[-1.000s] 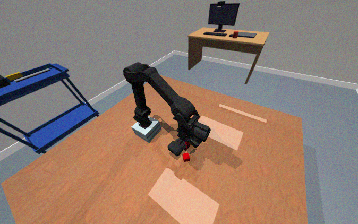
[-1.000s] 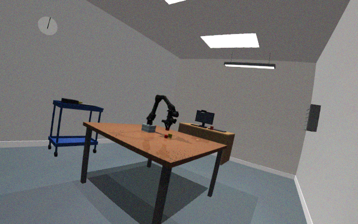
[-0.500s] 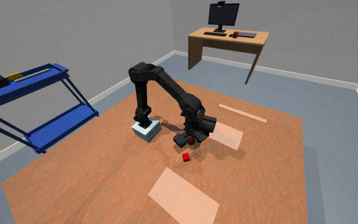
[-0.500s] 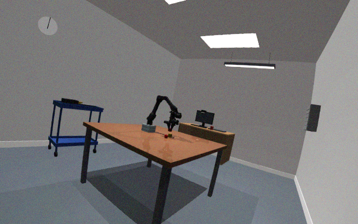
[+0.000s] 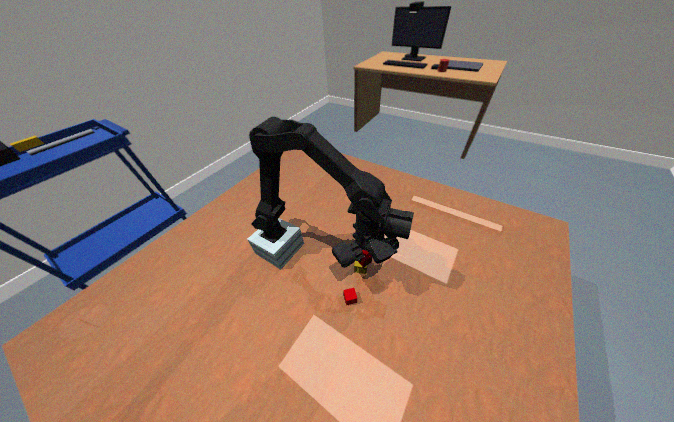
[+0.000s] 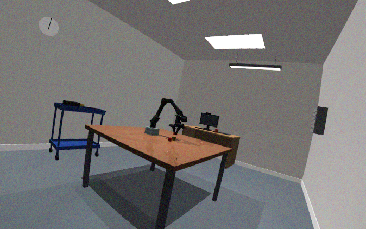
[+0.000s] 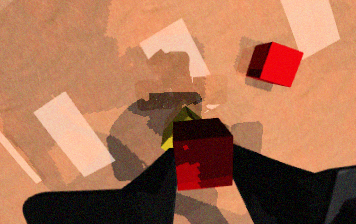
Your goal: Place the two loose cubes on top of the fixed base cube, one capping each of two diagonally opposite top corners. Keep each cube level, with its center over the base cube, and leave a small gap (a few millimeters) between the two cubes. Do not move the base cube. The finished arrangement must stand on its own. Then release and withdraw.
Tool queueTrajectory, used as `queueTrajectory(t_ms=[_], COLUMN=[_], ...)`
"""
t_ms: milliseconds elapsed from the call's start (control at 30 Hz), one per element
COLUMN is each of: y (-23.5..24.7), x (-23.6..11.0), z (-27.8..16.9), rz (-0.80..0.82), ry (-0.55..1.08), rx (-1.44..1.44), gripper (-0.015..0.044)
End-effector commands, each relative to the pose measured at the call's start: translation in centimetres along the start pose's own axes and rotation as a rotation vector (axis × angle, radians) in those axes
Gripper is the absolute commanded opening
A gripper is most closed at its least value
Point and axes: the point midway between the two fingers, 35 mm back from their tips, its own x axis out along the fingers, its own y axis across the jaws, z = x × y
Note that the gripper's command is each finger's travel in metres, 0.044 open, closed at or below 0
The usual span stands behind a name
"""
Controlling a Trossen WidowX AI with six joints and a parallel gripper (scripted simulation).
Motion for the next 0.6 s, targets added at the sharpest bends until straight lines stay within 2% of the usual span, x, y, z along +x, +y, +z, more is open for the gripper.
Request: queueTrajectory(t_ms=[0, 267, 567], y=[0.3, 0.3, 0.3], x=[-0.1, 0.1, 2.5], z=[0.1, 0.1, 0.1], rz=[0.006, 0.006, 0.006], ry=[-0.004, -0.004, -0.004], rx=[0.010, 0.010, 0.016], gripper=[0.0105, 0.0105, 0.0105])
